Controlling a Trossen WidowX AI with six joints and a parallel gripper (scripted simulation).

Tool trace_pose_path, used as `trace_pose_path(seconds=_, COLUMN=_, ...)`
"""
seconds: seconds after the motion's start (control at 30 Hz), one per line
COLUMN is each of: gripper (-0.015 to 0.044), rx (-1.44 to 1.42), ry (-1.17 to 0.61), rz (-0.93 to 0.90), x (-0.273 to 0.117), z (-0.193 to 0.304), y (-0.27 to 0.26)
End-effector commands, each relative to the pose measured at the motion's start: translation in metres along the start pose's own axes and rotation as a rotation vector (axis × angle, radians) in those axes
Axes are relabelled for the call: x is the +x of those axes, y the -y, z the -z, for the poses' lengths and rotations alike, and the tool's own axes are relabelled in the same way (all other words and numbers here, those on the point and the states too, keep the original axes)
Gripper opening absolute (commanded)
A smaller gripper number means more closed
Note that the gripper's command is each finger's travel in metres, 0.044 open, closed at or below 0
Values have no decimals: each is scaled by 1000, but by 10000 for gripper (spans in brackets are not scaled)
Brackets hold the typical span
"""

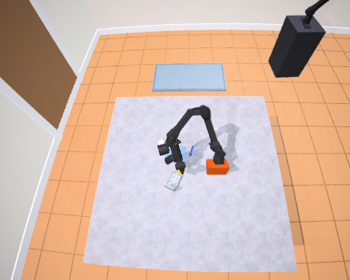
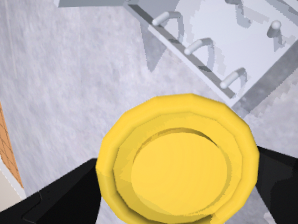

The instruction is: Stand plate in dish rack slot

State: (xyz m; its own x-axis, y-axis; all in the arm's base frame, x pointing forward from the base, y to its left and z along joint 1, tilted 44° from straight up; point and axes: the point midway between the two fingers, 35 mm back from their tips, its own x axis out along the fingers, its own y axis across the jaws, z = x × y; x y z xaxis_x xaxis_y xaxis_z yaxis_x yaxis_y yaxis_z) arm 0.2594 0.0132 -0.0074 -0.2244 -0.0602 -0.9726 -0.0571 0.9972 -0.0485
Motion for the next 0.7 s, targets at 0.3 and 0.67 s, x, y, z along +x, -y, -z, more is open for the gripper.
trace_pose_path(seconds=0.3, gripper=0, rx=-266, ry=133, rz=-197, x=17, z=-5, y=9)
trace_pose_path(seconds=0.67, gripper=0, rx=-484, ry=312, rz=-296, x=25, z=-8, y=17)
